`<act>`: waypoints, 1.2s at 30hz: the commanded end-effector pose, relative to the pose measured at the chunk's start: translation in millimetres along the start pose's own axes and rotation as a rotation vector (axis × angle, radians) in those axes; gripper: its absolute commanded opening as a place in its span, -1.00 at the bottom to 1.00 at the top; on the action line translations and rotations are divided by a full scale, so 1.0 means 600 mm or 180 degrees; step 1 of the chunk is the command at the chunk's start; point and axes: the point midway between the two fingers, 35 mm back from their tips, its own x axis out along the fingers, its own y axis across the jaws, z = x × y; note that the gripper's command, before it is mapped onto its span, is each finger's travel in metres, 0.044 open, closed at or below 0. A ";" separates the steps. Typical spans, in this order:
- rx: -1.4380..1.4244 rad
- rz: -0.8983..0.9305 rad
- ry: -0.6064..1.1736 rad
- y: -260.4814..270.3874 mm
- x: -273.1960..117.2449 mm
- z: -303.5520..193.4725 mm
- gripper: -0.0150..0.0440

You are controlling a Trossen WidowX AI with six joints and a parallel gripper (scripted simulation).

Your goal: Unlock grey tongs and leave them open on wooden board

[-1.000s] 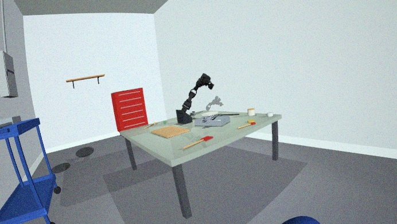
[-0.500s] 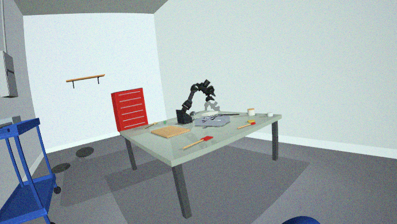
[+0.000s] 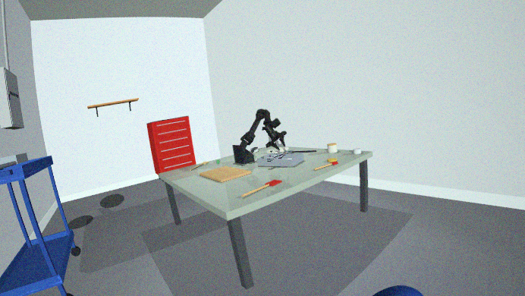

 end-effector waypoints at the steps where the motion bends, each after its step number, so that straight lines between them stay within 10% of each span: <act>1: -0.0130 0.0040 -0.0064 0.006 0.007 0.002 0.39; 36: -0.0138 0.0060 -0.0052 0.016 0.056 -0.013 0.39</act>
